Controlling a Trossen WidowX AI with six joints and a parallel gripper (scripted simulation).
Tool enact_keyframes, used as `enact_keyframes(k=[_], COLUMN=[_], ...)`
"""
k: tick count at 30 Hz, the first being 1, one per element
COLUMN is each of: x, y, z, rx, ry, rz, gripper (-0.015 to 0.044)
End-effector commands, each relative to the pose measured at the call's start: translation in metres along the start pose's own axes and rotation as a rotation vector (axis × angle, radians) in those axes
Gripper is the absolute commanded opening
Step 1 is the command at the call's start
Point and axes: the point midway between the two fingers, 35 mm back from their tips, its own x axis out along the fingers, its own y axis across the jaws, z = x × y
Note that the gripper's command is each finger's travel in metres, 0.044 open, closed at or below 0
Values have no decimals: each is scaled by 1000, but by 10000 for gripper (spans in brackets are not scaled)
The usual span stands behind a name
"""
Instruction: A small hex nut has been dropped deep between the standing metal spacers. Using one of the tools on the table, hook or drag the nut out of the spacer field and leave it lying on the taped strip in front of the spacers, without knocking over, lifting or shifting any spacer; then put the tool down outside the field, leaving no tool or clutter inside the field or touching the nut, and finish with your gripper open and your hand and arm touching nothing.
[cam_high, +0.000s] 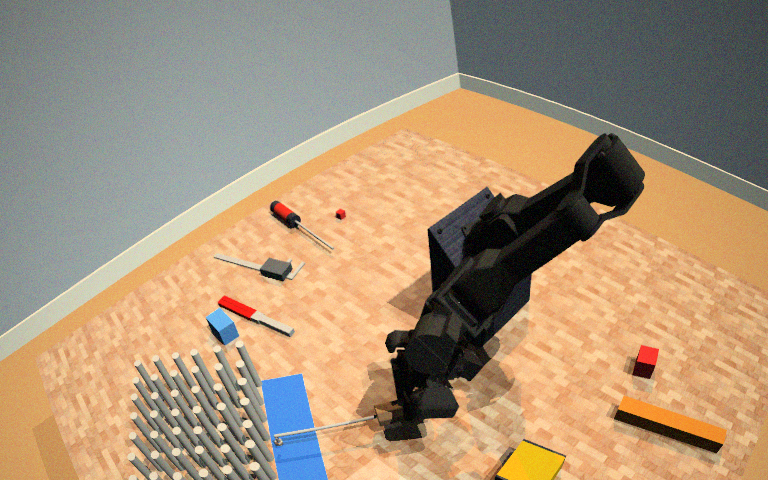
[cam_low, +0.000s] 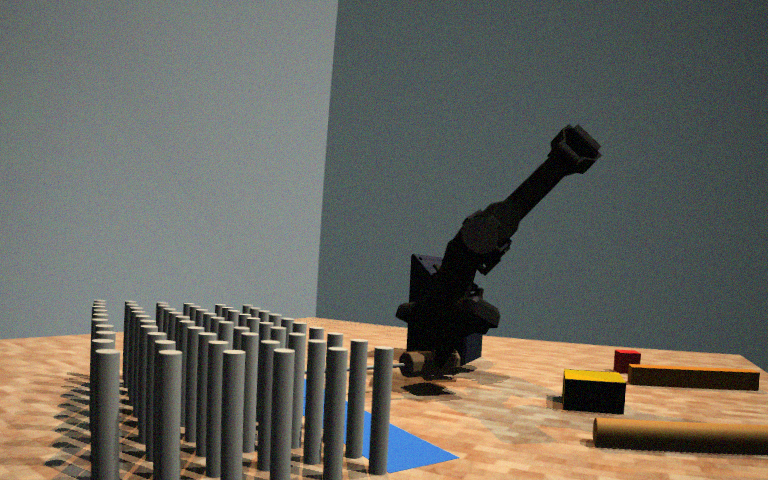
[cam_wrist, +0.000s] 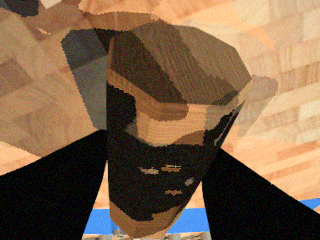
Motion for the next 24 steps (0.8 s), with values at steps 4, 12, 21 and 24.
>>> enact_keyframes(k=[4, 12, 21, 24], x=[-12, -22, -47, -59], y=[3, 4, -3, -6], z=[14, 22, -2, -10], rx=[7, 8, -3, -5], ry=[5, 6, 7, 6], rz=[1, 5, 24, 27], gripper=[0, 0, 0, 0])
